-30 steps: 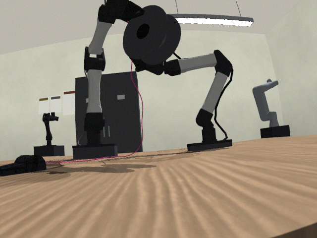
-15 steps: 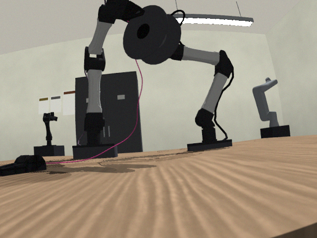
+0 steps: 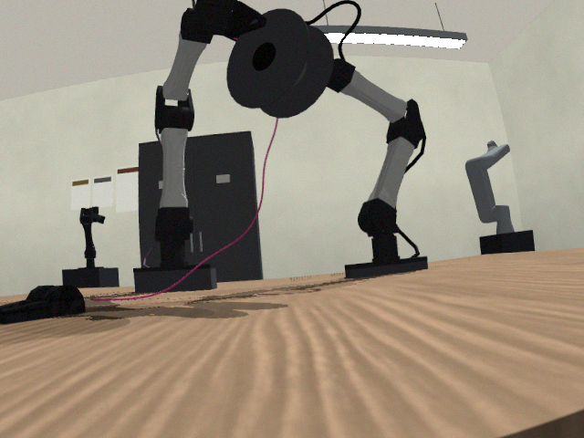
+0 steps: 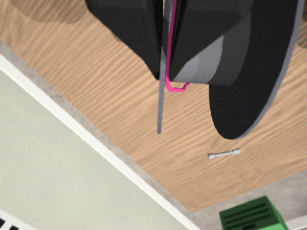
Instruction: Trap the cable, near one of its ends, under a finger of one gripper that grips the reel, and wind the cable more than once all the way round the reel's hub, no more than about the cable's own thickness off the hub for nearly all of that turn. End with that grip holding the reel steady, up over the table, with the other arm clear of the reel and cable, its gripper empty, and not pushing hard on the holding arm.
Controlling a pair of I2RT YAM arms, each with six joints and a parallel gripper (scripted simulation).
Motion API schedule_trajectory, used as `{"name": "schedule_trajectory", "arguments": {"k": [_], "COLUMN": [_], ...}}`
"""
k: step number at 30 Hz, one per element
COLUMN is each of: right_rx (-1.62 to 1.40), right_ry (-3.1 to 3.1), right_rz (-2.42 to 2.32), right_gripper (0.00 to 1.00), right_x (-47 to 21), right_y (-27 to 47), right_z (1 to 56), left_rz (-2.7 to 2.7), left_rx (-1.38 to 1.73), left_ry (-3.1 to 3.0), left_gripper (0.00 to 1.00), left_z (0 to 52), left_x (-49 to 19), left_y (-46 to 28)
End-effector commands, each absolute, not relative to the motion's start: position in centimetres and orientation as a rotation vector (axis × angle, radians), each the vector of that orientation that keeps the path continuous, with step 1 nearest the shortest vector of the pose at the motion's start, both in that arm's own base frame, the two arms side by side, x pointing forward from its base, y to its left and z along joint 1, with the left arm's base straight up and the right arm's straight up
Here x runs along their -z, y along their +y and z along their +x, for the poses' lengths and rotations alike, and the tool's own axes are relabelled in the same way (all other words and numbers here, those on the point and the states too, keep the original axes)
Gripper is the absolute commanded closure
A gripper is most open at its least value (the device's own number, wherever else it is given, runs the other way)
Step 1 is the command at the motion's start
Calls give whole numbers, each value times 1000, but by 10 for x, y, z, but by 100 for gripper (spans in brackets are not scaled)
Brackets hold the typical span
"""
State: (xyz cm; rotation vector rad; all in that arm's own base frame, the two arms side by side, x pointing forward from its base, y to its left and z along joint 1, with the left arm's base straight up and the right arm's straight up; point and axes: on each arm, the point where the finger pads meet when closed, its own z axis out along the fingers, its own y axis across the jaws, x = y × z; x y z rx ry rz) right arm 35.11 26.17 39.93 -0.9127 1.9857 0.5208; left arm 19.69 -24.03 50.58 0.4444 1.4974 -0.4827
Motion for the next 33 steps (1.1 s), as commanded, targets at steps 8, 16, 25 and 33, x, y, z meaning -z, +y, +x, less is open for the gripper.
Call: {"name": "schedule_trajectory", "arguments": {"k": [8, 16, 25, 33], "right_rx": [-517, -517, -517, -517], "right_ry": [1912, 1912, 1912, 1912], "right_rz": [-883, -883, -883, -883], "right_gripper": [100, 100, 100, 100], "right_x": [-423, -423, -423, -423], "right_y": [260, 260, 260, 260], "right_z": [356, 356, 356, 356], "left_rz": [541, 541, 541, 540], "left_rx": [544, 545, 545, 547], "left_ry": [1509, 1506, 1512, 1518], "left_gripper": [100, 100, 100, 100], "left_z": [217, 245, 273, 299], "left_x": [-521, -525, -514, -498], "left_y": [-220, -191, -171, -150]}}
